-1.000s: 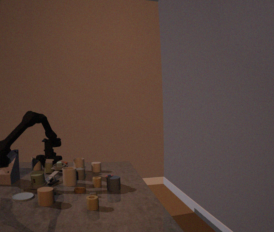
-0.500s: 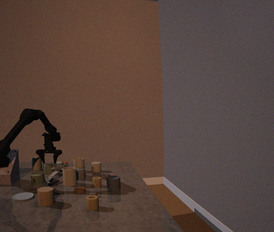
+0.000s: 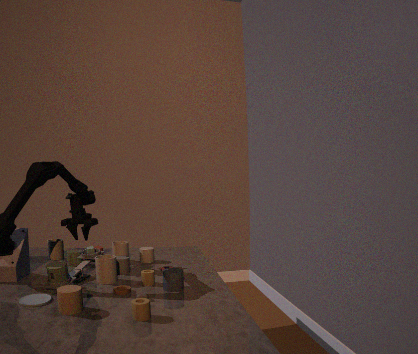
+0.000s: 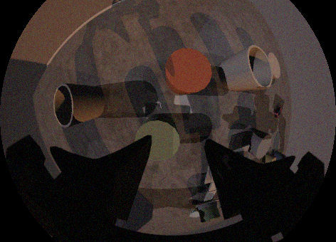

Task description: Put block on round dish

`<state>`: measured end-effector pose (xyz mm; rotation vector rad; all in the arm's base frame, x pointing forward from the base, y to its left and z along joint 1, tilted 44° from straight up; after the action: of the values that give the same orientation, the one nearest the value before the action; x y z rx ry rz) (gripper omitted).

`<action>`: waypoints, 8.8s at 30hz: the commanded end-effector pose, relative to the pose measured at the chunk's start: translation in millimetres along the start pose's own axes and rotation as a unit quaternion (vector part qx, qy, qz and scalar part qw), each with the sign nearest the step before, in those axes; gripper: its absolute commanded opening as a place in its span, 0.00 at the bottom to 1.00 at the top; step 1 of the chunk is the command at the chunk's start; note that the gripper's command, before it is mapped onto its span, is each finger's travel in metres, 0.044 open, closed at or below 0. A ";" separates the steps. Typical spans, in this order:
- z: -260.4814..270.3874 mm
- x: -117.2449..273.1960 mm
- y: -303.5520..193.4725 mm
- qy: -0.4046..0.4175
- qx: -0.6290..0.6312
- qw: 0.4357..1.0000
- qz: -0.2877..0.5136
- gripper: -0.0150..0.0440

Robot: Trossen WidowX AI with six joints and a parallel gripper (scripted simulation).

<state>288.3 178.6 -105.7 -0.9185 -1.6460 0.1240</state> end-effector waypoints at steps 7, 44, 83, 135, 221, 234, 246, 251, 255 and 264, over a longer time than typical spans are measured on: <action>-17.8 3.3 -8.6 -0.001 -0.165 0.986 0.010 0.69; -80.5 16.9 -48.5 -0.021 -0.720 0.692 0.039 0.69; -113.4 4.2 -80.2 -0.048 -0.921 0.384 0.045 0.69; -116.0 62.3 -72.4 -0.046 -0.921 0.384 0.045 0.25; -144.0 -34.6 -471.0 -0.060 -0.920 0.385 0.047 0.25; -144.1 -41.7 -473.3 -0.063 -0.920 0.384 0.047 0.43; -144.5 -39.5 -472.8 -0.063 -0.920 0.384 0.047 0.97; -146.1 12.0 -463.9 -0.059 -0.920 0.385 0.047 1.00; -146.0 14.4 -463.6 -0.059 -0.920 0.385 0.047 1.00; -146.8 52.4 -459.3 -0.060 -0.920 0.386 0.040 1.00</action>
<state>190.7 -163.9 222.4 -2.5401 -1.2150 -2.0789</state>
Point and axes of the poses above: the point midway between the two fingers, 35 mm back from their tips, its own x axis back along the fingers, its own z axis across the jaws, y = z × x, the point moved 4 cm from there along x, back along the fingers, and after that the axes turned 5 degrees about x, right-handed, at the moved point
